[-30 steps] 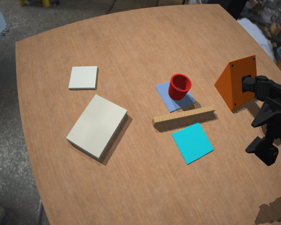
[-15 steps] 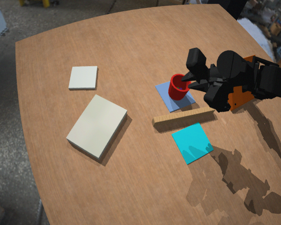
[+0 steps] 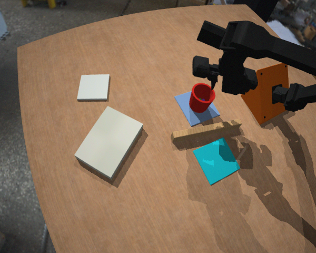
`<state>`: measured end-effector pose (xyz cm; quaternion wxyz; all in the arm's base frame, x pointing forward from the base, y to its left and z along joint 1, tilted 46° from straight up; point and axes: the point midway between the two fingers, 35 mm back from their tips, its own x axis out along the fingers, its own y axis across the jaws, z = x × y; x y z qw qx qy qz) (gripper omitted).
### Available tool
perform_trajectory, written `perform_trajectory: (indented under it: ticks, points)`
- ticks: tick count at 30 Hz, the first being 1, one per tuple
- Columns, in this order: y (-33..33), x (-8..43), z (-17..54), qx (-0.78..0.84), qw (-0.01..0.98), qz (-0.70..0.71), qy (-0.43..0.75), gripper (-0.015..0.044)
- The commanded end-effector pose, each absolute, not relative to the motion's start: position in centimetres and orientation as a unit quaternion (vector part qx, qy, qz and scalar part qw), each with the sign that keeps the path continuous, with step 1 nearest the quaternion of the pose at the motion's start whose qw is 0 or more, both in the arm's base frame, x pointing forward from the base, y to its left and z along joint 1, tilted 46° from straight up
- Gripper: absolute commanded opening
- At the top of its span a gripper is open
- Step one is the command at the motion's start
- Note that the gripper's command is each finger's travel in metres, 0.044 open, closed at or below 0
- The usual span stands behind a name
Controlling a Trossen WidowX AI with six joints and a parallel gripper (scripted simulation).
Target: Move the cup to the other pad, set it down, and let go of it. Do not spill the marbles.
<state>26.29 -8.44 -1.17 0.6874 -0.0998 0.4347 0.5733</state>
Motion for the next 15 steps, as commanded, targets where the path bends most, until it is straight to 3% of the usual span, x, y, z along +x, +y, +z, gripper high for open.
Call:
perform_trajectory:
  ticks: [1,15]
  points:
    - [-8.5,26.6,-1.0,-0.101,0.690,0.578,0.425,0.0148]
    - [-7.1,26.7,-2.5,-0.101,0.690,0.577,0.425,0.0148]
